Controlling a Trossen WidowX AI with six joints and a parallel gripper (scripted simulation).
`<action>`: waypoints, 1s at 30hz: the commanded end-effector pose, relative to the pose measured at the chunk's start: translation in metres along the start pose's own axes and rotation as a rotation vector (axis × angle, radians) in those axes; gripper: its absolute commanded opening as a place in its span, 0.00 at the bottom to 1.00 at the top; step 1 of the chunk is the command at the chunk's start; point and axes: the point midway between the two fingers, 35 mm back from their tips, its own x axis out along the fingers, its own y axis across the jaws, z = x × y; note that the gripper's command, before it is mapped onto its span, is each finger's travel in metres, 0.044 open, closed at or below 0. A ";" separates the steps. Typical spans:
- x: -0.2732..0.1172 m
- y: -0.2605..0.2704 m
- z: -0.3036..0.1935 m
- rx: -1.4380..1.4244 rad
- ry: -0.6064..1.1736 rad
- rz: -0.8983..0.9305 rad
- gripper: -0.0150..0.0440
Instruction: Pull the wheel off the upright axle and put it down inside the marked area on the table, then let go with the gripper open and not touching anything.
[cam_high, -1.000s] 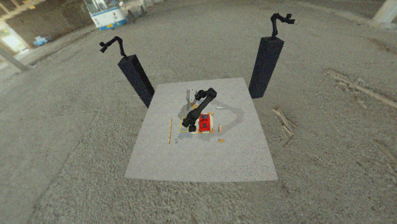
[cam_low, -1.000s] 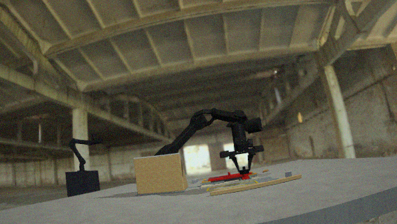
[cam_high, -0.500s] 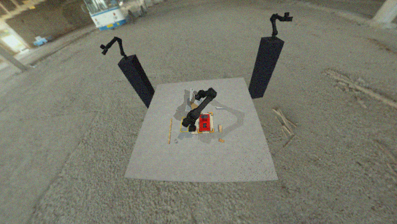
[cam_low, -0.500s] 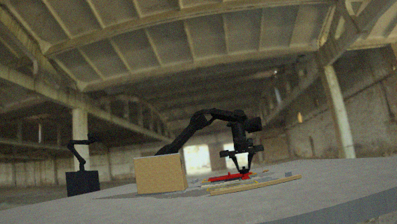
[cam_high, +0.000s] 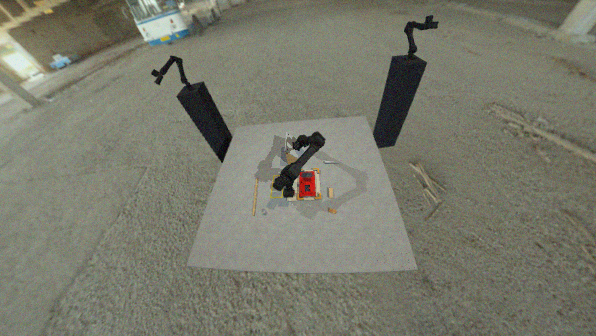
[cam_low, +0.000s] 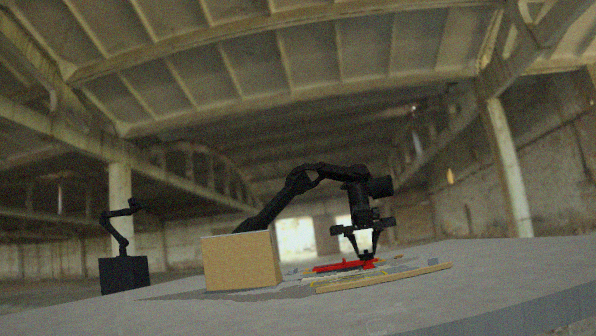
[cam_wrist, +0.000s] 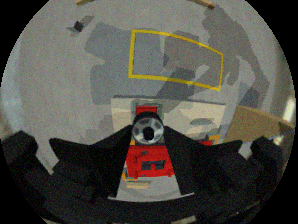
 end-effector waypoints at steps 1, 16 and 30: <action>-0.005 -0.001 0.001 0.006 -0.002 0.005 0.25; -0.010 0.000 0.002 0.007 -0.001 0.006 0.25; -0.015 0.000 0.002 0.007 -0.001 0.007 0.25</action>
